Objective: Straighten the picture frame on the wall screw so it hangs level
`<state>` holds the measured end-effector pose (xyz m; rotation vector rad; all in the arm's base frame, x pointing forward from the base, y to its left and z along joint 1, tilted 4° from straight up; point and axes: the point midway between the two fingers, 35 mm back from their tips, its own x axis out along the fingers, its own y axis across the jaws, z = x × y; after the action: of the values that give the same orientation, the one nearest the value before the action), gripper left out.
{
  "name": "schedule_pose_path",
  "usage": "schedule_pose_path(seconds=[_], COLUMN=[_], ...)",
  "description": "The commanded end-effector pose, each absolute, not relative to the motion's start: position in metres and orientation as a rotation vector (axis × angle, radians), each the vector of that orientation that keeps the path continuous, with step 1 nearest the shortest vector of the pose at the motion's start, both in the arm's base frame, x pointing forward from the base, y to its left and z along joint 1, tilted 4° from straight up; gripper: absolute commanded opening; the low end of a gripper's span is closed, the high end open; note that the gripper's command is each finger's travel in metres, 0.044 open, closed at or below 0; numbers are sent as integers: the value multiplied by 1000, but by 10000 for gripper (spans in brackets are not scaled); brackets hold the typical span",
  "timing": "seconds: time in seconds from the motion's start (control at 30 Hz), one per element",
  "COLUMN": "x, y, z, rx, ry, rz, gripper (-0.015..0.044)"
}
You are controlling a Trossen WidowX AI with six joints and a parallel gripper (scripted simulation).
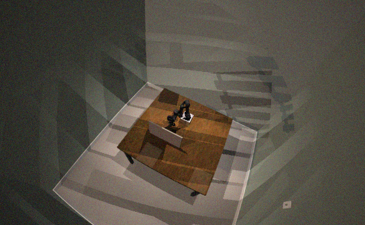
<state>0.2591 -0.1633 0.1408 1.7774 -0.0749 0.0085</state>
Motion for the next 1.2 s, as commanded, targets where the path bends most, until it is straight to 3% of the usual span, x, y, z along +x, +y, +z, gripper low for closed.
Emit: schedule_pose_path(seconds=[0.0,0.47,1.17], x=[258,149,148], y=[-164,-160,-159], z=[142,174,174], rx=[1779,1913,1883], ry=[-76,-66,-75], rz=[10,-22,-28], gripper=[260,260,260])
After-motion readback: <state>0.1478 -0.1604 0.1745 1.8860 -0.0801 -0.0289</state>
